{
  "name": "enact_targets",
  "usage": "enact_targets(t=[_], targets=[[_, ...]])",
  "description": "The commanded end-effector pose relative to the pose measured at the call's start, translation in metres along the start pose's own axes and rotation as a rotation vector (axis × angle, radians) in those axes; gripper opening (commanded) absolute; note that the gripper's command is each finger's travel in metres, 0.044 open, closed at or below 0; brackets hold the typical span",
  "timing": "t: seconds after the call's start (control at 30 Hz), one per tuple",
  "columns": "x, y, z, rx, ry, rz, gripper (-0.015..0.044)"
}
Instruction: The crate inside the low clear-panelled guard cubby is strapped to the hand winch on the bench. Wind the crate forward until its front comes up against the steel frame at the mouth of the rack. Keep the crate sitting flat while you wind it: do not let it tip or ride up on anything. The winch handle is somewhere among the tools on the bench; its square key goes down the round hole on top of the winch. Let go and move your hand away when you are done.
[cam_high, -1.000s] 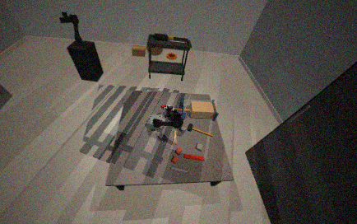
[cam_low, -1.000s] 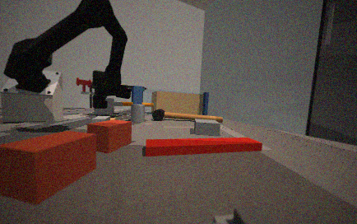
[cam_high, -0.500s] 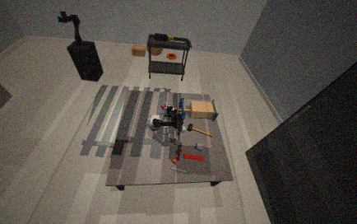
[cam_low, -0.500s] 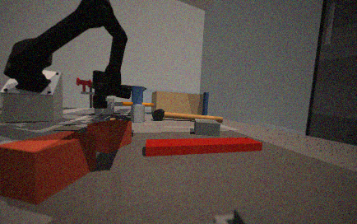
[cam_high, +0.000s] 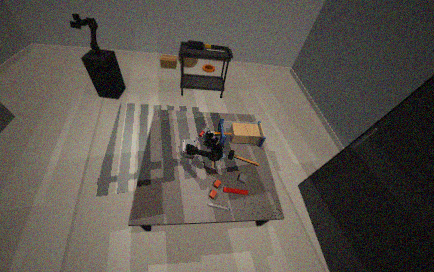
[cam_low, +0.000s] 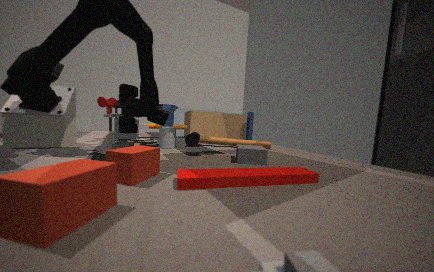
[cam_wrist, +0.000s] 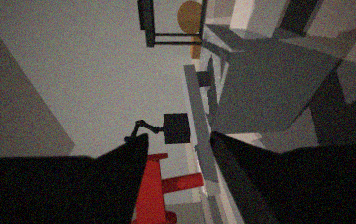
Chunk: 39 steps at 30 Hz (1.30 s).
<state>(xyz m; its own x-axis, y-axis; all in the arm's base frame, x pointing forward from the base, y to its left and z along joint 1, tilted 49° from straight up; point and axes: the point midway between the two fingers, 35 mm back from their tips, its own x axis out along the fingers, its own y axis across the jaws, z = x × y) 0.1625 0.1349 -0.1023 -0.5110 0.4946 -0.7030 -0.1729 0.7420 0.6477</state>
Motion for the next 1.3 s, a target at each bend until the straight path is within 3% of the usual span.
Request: enact_targets(t=[0.0,0.4,0.73,1.27], targets=[[-0.047,0.001,-0.005,-0.007,-0.006,0.001,0.024],[-0.047,0.003,-0.005,-0.006,-0.007,0.001,0.024],[-0.044,0.102,-0.006,-0.006,-0.003,0.009,0.024],[-0.044,0.098,-0.005,-0.007,-0.001,0.005,0.024]])
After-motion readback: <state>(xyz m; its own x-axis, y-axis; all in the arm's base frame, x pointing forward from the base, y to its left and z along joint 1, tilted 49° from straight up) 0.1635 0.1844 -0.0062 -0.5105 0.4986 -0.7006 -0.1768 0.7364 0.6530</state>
